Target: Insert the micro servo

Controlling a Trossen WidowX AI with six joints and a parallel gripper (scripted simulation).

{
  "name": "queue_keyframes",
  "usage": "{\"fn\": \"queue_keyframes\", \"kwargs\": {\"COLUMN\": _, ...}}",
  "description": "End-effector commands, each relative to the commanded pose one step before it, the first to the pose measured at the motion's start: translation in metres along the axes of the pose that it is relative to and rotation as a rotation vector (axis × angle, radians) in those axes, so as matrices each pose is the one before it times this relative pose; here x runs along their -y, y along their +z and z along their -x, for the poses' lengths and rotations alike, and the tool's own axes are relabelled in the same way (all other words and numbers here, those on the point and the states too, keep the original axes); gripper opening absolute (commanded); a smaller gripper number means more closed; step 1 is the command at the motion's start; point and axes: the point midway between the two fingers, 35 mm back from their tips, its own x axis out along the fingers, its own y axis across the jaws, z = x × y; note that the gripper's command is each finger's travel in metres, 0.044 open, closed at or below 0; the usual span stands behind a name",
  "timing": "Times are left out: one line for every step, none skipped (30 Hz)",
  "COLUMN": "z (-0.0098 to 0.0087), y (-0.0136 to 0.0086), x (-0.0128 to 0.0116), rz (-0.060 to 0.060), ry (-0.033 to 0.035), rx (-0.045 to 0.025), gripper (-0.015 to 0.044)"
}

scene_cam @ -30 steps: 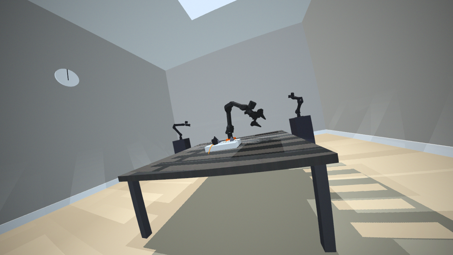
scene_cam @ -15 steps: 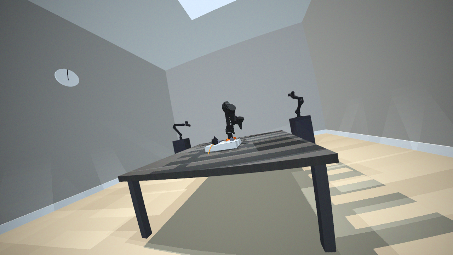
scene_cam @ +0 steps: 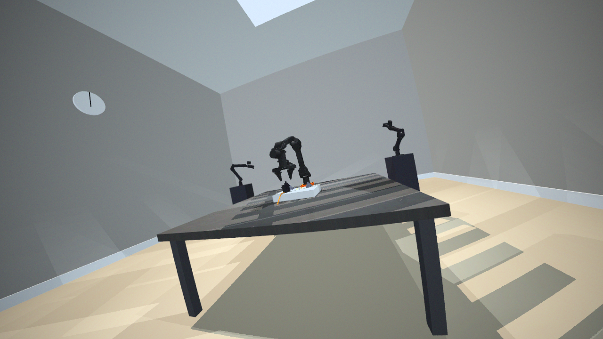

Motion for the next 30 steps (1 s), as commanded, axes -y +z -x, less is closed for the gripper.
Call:
{"fn": "queue_keyframes", "kwargs": {"z": 0.00491, "y": 0.00905, "x": -0.03527, "rz": 0.0561, "ry": 0.01957, "rx": 0.06399, "gripper": 0.044}}
{"fn": "queue_keyframes", "kwargs": {"z": 0.0, "y": 0.0, "x": 0.0, "rz": 0.0, "ry": 0.0, "rx": 0.0, "gripper": 0.044}}
{"fn": "queue_keyframes", "kwargs": {"z": 0.0, "y": 0.0, "x": 0.0, "rz": 0.0, "ry": 0.0, "rx": 0.0, "gripper": 0.044}}
{"fn": "queue_keyframes", "kwargs": {"z": 0.0, "y": 0.0, "x": 0.0, "rz": 0.0, "ry": 0.0, "rx": 0.0, "gripper": 0.044}}
{"fn": "queue_keyframes", "kwargs": {"z": 0.0, "y": 0.0, "x": 0.0, "rz": 0.0, "ry": 0.0, "rx": 0.0, "gripper": 0.044}}
{"fn": "queue_keyframes", "kwargs": {"z": 0.0, "y": 0.0, "x": 0.0, "rz": 0.0, "ry": 0.0, "rx": 0.0, "gripper": 0.044}}
{"fn": "queue_keyframes", "kwargs": {"z": -0.00106, "y": -0.00005, "x": -0.00001, "rz": 0.0001, "ry": -0.00004, "rx": 0.0, "gripper": 0.044}}
{"fn": "queue_keyframes", "kwargs": {"z": -0.00226, "y": -0.00009, "x": -0.00001, "rz": 0.0002, "ry": -0.00009, "rx": 0.0, "gripper": 0.044}}
{"fn": "queue_keyframes", "kwargs": {"z": -0.00293, "y": -0.00009, "x": -0.00002, "rz": 0.0002, "ry": -0.00012, "rx": 0.0, "gripper": 0.044}}
{"fn": "queue_keyframes", "kwargs": {"z": -0.00383, "y": -0.00007, "x": -0.00002, "rz": 0.0003, "ry": -0.00016, "rx": 0.00001, "gripper": 0.044}}
{"fn": "queue_keyframes", "kwargs": {"z": -0.00498, "y": -0.00001, "x": -0.00002, "rz": 0.0004, "ry": -0.00021, "rx": 0.00002, "gripper": 0.044}}
{"fn": "queue_keyframes", "kwargs": {"z": -0.00433, "y": 0.00009, "x": -0.00001, "rz": 0.0003, "ry": -0.0002, "rx": 0.00003, "gripper": 0.044}}
{"fn": "queue_keyframes", "kwargs": {"z": -0.00341, "y": 0.00016, "x": 0.00003, "rz": 0.0003, "ry": -0.00021, "rx": 0.00003, "gripper": 0.044}}
{"fn": "queue_keyframes", "kwargs": {"z": -0.00221, "y": 0.0002, "x": 0.00009, "rz": 0.0004, "ry": -0.00025, "rx": 0.00004, "gripper": 0.044}}
{"fn": "queue_keyframes", "kwargs": {"z": -0.00078, "y": 0.0002, "x": 0.00014, "rz": 0.0004, "ry": -0.00024, "rx": 0.00003, "gripper": 0.044}}
{"fn": "queue_keyframes", "kwargs": {"z": 0.0, "y": 0.00011, "x": 0.0001, "rz": 0.0003, "ry": -0.00015, "rx": 0.00002, "gripper": 0.044}}
{"fn": "queue_keyframes", "kwargs": {"z": -0.00028, "y": -0.00001, "x": 0.0, "rz": 0.0, "ry": -0.00001, "rx": 0.0, "gripper": 0.044}}
{"fn": "queue_keyframes", "kwargs": {"z": -0.00053, "y": -0.00002, "x": 0.0, "rz": 0.0, "ry": -0.00002, "rx": 0.0, "gripper": 0.044}}
{"fn": "queue_keyframes", "kwargs": {"z": -0.00078, "y": -0.00003, "x": -0.00001, "rz": 0.0001, "ry": -0.00003, "rx": 0.0, "gripper": 0.044}}
{"fn": "queue_keyframes", "kwargs": {"z": -0.00106, "y": -0.00003, "x": -0.00001, "rz": 0.0001, "ry": -0.00004, "rx": 0.0, "gripper": 0.044}}
{"fn": "queue_keyframes", "kwargs": {"z": -0.00123, "y": -0.00003, "x": -0.00001, "rz": 0.0001, "ry": -0.00005, "rx": 0.0, "gripper": 0.044}}
{"fn": "queue_keyframes", "kwargs": {"z": -0.0014, "y": -0.00003, "x": -0.00001, "rz": 0.0001, "ry": -0.00006, "rx": 0.0, "gripper": 0.044}}
{"fn": "queue_keyframes", "kwargs": {"z": -0.00151, "y": -0.00002, "x": -0.00001, "rz": 0.0001, "ry": -0.00006, "rx": 0.00001, "gripper": 0.044}}
{"fn": "queue_keyframes", "kwargs": {"z": -0.00156, "y": -0.00001, "x": -0.00001, "rz": 0.0001, "ry": -0.00006, "rx": 0.00001, "gripper": 0.044}}
{"fn": "queue_keyframes", "kwargs": {"z": -0.00157, "y": 0.0, "x": -0.00001, "rz": 0.0001, "ry": -0.00006, "rx": 0.00001, "gripper": 0.044}}
{"fn": "queue_keyframes", "kwargs": {"z": -0.00157, "y": 0.0, "x": -0.00001, "rz": 0.0001, "ry": -0.00006, "rx": 0.00001, "gripper": 0.044}}
{"fn": "queue_keyframes", "kwargs": {"z": -0.00157, "y": 0.00001, "x": -0.00001, "rz": 0.0001, "ry": -0.00006, "rx": 0.00001, "gripper": 0.044}}
{"fn": "queue_keyframes", "kwargs": {"z": -0.00158, "y": 0.00002, "x": -0.00001, "rz": 0.0001, "ry": -0.00006, "rx": 0.00001, "gripper": 0.044}}
{"fn": "queue_keyframes", "kwargs": {"z": -0.00158, "y": 0.00003, "x": -0.00001, "rz": 0.0001, "ry": -0.00007, "rx": 0.00001, "gripper": 0.044}}
{"fn": "queue_keyframes", "kwargs": {"z": -0.00157, "y": 0.00004, "x": -0.00001, "rz": 0.0001, "ry": -0.00006, "rx": 0.00001, "gripper": 0.044}}
